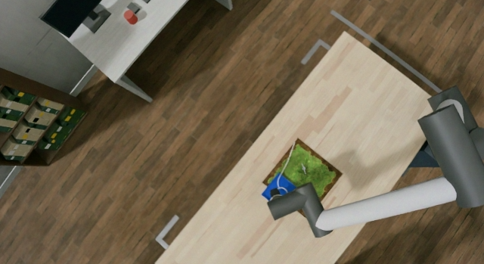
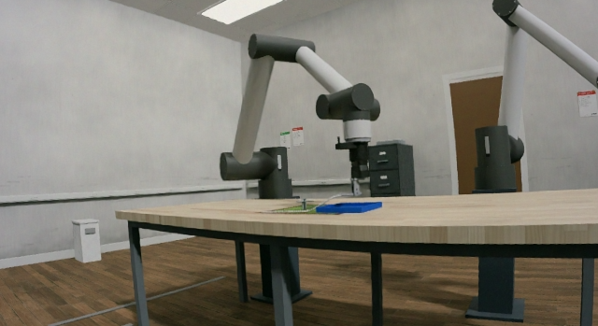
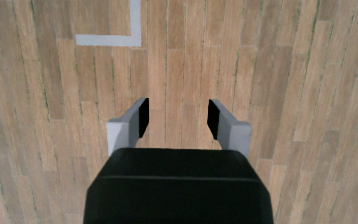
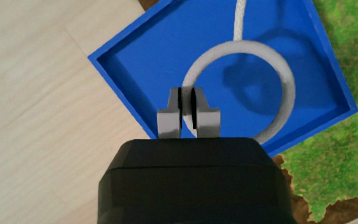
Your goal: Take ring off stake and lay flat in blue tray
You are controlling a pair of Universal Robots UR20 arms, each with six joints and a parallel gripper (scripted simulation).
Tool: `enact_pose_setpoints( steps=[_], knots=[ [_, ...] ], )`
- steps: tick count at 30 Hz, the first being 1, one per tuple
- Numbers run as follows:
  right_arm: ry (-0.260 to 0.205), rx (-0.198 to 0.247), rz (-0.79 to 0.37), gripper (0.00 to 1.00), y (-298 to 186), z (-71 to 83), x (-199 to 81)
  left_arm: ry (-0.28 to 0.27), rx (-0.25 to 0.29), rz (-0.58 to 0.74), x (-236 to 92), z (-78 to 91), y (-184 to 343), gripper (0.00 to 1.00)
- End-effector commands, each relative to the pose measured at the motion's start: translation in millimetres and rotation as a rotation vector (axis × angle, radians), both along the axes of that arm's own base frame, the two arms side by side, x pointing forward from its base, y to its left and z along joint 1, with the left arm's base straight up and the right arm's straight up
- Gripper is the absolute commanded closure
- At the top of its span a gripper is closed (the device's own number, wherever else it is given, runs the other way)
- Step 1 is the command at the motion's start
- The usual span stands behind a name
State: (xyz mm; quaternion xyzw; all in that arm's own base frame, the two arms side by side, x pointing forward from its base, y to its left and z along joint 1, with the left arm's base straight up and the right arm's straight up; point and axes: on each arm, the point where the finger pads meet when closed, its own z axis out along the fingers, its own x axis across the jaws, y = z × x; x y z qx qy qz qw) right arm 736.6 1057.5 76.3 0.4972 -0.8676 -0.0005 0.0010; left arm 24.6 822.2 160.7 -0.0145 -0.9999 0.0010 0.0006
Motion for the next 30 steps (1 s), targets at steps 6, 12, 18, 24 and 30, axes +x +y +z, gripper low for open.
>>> enact_pose_setpoints(
  steps=[6, 12, 18, 24, 30],
  knots=[
    [0.001, -0.002, -0.004, 1.00, -3.1, -9.1, 2.0, -0.001, 0.002, 0.000, -0.4, 1.2, 2.4, 0.00],
    [0.002, -0.003, -0.004, 1.00, -5.5, -17.6, 2.2, -0.001, 0.002, 0.000, -0.4, 1.2, 2.4, 0.00],
    [0.002, -0.003, -0.004, 1.00, -5.4, -22.7, 3.0, -0.001, 0.002, 0.000, -0.4, 1.2, 2.4, 0.00],
    [0.001, -0.001, -0.003, 1.00, -4.6, -30.8, 3.8, -0.001, 0.002, 0.000, -0.4, 1.2, 2.4, 0.00],
    [0.001, -0.002, -0.003, 1.00, -5.7, -38.8, 3.5, -0.001, 0.002, 0.000, -0.4, 1.2, 2.4, 0.00]
  ],
)
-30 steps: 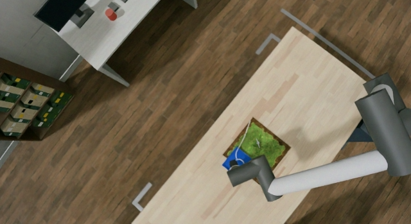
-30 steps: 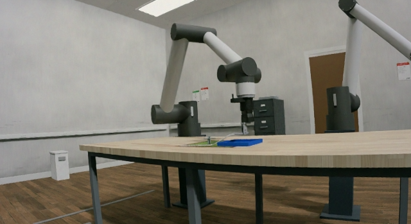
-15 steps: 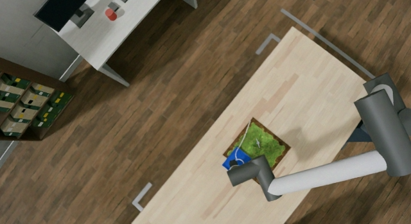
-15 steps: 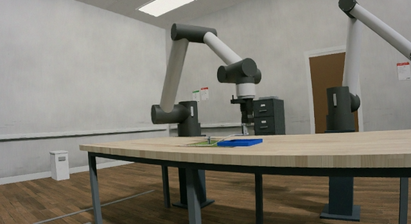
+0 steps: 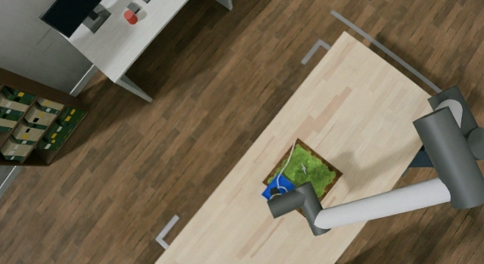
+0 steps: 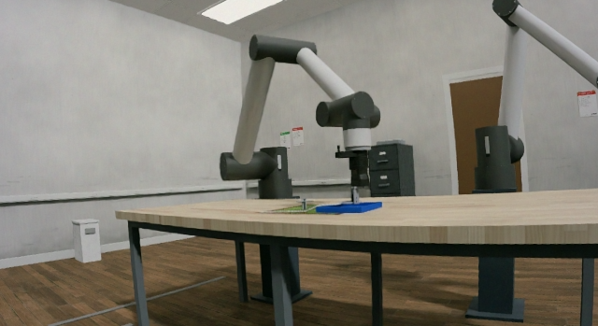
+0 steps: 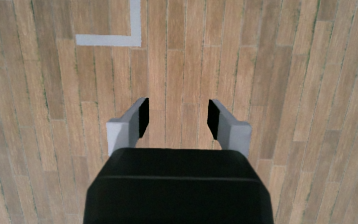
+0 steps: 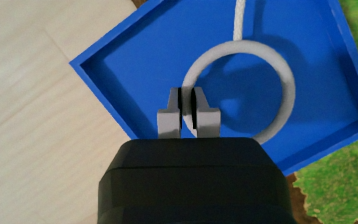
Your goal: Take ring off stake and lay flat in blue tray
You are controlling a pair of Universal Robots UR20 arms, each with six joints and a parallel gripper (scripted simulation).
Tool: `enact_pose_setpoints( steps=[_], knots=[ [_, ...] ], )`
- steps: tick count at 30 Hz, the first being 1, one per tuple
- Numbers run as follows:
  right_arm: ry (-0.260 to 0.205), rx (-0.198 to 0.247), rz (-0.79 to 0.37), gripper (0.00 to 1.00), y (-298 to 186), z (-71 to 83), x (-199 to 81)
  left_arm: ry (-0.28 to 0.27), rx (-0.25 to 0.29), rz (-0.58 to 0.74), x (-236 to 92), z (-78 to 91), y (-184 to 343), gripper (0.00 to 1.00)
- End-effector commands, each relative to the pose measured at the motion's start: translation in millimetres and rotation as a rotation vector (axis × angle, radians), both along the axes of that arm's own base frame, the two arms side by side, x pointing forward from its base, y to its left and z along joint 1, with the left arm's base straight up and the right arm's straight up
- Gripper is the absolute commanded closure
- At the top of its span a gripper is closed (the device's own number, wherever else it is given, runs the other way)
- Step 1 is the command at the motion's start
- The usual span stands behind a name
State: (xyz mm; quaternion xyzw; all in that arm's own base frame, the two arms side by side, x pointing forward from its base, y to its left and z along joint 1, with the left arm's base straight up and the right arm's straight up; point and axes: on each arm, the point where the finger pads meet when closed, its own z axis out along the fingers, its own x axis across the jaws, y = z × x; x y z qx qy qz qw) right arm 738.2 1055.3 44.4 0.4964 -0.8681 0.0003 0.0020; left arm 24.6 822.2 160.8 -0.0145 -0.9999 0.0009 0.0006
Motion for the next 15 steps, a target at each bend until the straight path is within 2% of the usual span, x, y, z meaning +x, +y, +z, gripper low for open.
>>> enact_pose_setpoints(
  steps=[1, 2, 15],
  knots=[
    [0.000, 0.000, -0.001, 1.00, -3.4, -6.9, 1.9, -0.001, 0.002, 0.000, -0.4, 1.2, 2.4, 0.00],
    [-0.001, 0.003, -0.001, 1.00, -2.3, -4.0, 2.3, -0.001, 0.002, 0.000, -0.4, 1.2, 2.4, 0.00],
    [0.000, 0.001, -0.001, 1.00, -3.3, -18.4, 3.6, -0.001, 0.002, 0.000, -0.4, 1.2, 2.4, 0.00]
  ],
)
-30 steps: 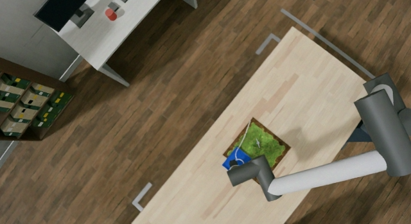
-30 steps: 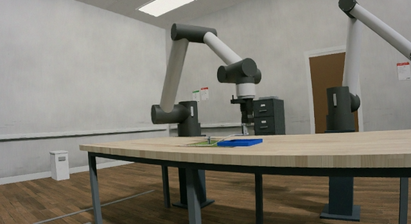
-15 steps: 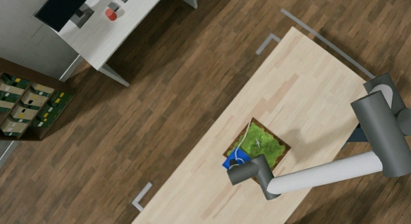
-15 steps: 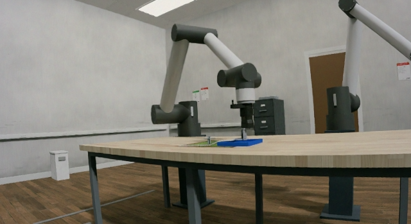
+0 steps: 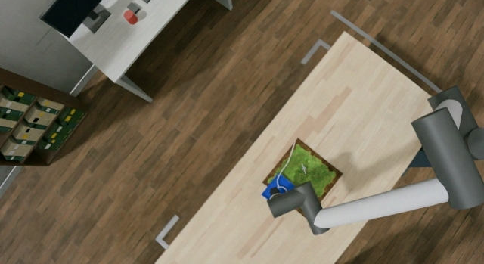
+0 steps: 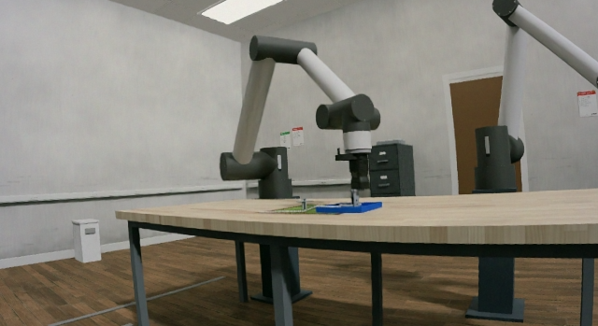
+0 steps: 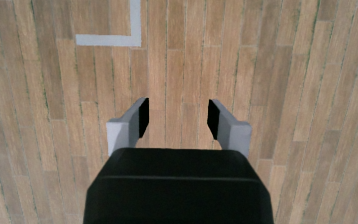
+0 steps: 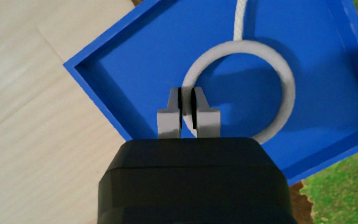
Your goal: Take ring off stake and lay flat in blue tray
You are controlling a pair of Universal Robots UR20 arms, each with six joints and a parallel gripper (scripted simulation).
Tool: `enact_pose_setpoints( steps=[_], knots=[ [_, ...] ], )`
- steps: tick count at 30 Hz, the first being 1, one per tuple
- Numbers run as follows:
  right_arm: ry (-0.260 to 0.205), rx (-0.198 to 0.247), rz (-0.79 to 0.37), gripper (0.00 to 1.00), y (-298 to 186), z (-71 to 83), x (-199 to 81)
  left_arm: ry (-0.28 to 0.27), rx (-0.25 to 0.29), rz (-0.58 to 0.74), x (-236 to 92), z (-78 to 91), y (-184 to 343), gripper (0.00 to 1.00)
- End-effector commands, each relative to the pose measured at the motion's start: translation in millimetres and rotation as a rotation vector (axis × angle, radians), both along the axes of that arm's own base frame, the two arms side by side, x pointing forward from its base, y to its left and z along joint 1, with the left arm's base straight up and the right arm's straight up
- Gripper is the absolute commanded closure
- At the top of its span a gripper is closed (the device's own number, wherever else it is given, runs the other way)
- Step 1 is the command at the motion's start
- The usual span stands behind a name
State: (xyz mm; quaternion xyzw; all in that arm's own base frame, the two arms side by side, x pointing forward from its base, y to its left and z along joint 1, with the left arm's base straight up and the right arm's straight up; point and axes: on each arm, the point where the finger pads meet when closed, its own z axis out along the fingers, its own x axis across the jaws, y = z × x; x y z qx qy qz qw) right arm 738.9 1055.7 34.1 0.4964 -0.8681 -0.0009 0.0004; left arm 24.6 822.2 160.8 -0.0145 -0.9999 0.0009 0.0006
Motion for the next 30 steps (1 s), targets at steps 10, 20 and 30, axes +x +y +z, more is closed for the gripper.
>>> enact_pose_setpoints(
  steps=[10, 20, 30],
  knots=[
    [0.000, 0.001, 0.000, 1.00, -2.7, -4.2, 2.3, -0.001, 0.002, 0.000, -0.4, 1.2, 2.4, 0.00],
    [-0.001, 0.002, 0.000, 1.00, -1.7, -2.6, 2.7, -0.001, 0.002, 0.000, -0.4, 1.2, 2.4, 0.00],
    [-0.001, 0.002, 0.000, 1.00, -1.7, -2.6, 2.7, -0.001, 0.002, 0.000, -0.4, 1.2, 2.4, 0.00]
  ],
)
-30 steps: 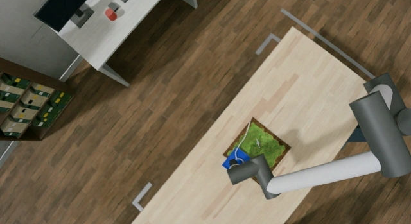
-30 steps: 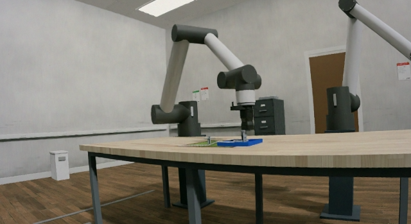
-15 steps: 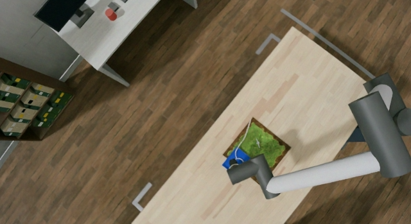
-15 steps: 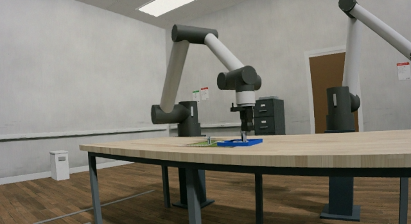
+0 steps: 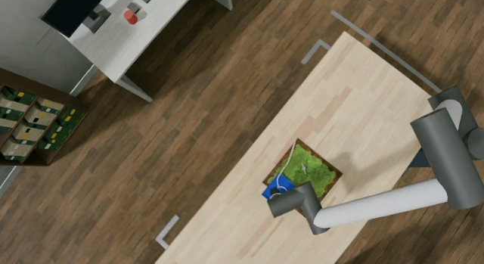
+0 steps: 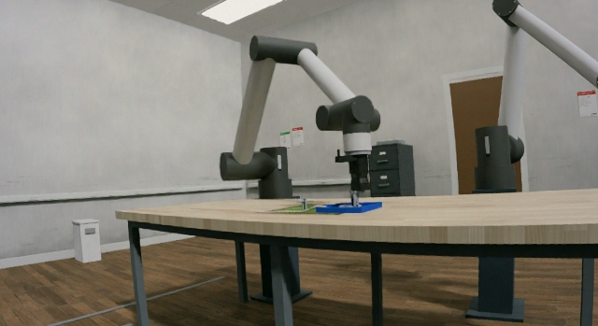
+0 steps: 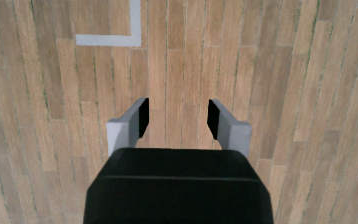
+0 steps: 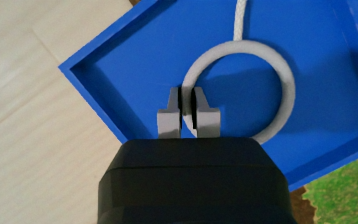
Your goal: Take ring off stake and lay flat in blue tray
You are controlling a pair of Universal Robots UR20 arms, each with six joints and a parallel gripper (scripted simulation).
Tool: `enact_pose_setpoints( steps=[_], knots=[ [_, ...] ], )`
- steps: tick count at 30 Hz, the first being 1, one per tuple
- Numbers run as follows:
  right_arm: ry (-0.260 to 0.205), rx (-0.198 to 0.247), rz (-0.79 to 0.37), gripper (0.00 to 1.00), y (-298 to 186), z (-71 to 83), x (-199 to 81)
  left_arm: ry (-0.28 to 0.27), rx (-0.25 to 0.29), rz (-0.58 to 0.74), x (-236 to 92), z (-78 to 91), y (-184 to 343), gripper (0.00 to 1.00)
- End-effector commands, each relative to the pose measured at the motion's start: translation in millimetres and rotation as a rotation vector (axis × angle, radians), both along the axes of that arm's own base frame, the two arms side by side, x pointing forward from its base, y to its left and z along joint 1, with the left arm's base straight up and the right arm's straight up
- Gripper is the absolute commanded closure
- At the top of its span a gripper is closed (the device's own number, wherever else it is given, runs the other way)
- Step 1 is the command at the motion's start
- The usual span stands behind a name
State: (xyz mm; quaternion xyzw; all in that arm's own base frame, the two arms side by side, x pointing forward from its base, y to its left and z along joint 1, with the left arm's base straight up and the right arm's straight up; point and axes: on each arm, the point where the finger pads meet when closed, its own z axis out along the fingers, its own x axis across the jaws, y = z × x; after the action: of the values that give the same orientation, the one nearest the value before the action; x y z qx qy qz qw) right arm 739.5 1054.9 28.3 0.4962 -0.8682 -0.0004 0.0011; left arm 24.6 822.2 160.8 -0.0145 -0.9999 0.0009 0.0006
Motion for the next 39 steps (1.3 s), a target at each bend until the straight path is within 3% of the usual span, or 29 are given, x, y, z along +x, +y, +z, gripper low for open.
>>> enact_pose_setpoints(
  steps=[1, 15, 16, 39],
  knots=[
    [-0.002, 0.004, 0.000, 1.00, -0.9, 3.2, 2.2, -0.001, 0.002, 0.000, -0.4, 1.2, 2.4, 0.00],
    [-0.001, 0.004, 0.000, 1.00, -0.9, 3.2, 2.2, -0.001, 0.002, 0.000, -0.4, 1.2, 2.4, 0.00],
    [-0.001, 0.004, 0.000, 0.45, -0.9, 3.2, 2.2, -0.001, 0.002, 0.000, -0.4, 1.2, 2.4, 0.00],
    [-0.001, 0.004, 0.000, 0.45, -0.9, 3.2, 2.2, -0.001, 0.002, 0.000, -0.4, 1.2, 2.4, 0.00]
  ],
)
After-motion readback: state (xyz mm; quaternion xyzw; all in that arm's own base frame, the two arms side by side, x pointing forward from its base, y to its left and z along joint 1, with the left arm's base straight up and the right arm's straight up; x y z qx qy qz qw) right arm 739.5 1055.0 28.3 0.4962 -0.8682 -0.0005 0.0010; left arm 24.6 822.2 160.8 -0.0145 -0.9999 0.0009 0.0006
